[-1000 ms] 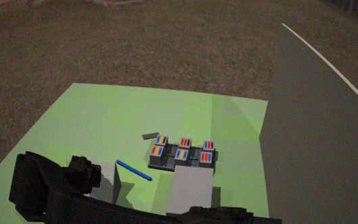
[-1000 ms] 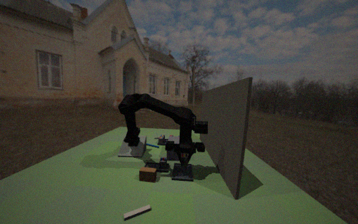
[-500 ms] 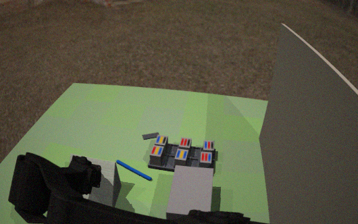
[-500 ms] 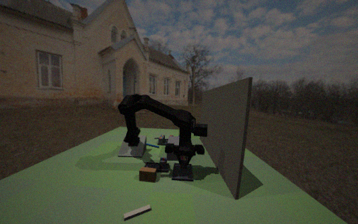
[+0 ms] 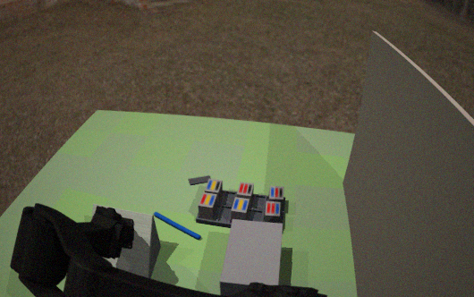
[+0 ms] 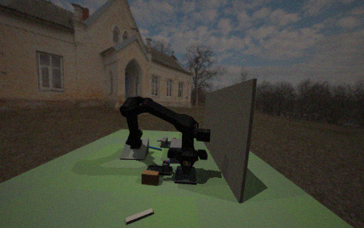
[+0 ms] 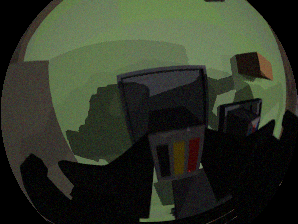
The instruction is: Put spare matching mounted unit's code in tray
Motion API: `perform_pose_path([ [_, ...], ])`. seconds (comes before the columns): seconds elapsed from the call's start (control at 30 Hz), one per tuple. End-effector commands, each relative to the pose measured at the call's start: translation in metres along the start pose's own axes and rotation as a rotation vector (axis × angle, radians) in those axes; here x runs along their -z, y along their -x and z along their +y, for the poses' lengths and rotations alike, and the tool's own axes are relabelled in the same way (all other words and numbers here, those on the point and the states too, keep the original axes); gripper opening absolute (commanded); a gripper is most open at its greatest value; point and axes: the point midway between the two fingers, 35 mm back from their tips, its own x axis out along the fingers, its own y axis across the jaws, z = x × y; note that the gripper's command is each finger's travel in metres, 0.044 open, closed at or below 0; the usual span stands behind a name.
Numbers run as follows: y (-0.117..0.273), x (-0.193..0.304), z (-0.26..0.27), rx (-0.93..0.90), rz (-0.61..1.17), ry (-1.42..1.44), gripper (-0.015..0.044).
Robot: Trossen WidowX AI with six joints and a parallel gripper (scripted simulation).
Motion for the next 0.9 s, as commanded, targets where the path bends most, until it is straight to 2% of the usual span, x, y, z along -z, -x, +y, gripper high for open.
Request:
perform_pose_path([
  [0.0, -0.004, 0.002, -0.003, 0.004, 0.005, 0.007, 0.0],
  [0.23, -0.009, 0.001, -0.003, 0.004, 0.004, 0.007, 0.0],
  [0.77, -0.006, 0.0, -0.001, 0.001, -0.001, 0.0, 0.042],
  [0.8, -0.006, 0.0, -0.001, 0.001, -0.001, 0.0, 0.044],
  [0.87, 0.004, 0.0, 0.0, 0.001, 0.001, 0.0, 0.044],
])
